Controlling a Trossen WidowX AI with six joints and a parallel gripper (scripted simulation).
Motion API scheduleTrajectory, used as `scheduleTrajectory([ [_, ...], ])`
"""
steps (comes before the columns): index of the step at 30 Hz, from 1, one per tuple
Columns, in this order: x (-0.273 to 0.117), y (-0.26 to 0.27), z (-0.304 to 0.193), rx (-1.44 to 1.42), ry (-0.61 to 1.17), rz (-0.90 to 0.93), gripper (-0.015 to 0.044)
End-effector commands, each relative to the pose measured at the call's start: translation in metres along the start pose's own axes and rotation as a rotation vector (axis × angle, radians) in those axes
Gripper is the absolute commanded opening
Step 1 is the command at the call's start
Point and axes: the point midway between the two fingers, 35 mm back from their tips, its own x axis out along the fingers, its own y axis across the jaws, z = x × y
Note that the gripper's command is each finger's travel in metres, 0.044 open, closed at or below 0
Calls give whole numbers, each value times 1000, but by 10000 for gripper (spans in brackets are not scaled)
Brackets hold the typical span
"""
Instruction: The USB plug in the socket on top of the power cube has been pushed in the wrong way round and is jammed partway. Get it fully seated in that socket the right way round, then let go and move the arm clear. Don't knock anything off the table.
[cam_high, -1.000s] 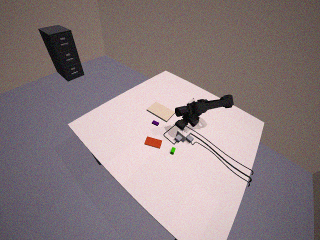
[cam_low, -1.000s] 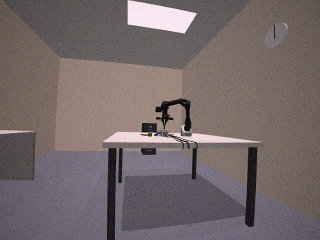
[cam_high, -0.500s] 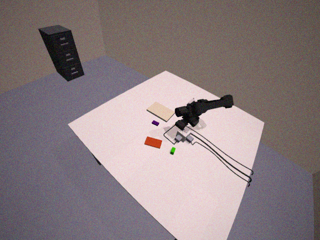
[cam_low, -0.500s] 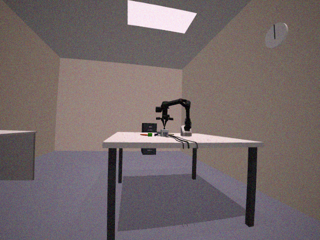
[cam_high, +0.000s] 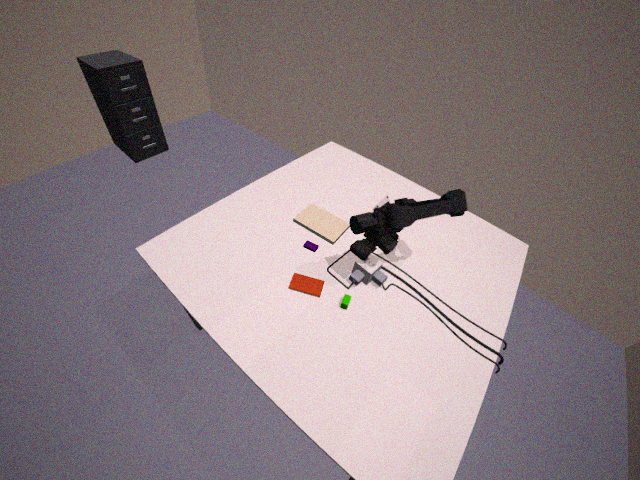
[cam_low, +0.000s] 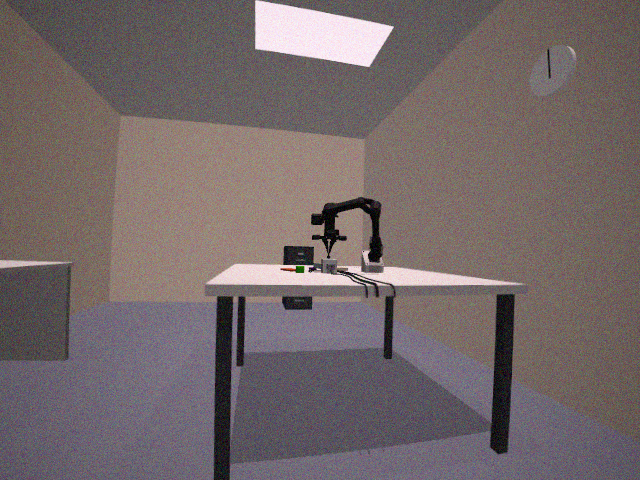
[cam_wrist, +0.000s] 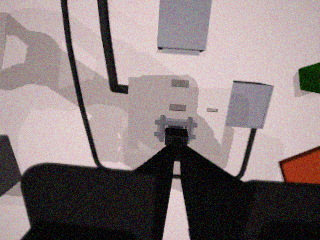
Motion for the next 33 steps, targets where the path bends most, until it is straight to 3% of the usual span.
scheduleTrajectory([
  [1, 1, 0, 1, 3, -4, 0, 0],
  [33, 5, 0, 1, 3, -4, 0, 0],
])
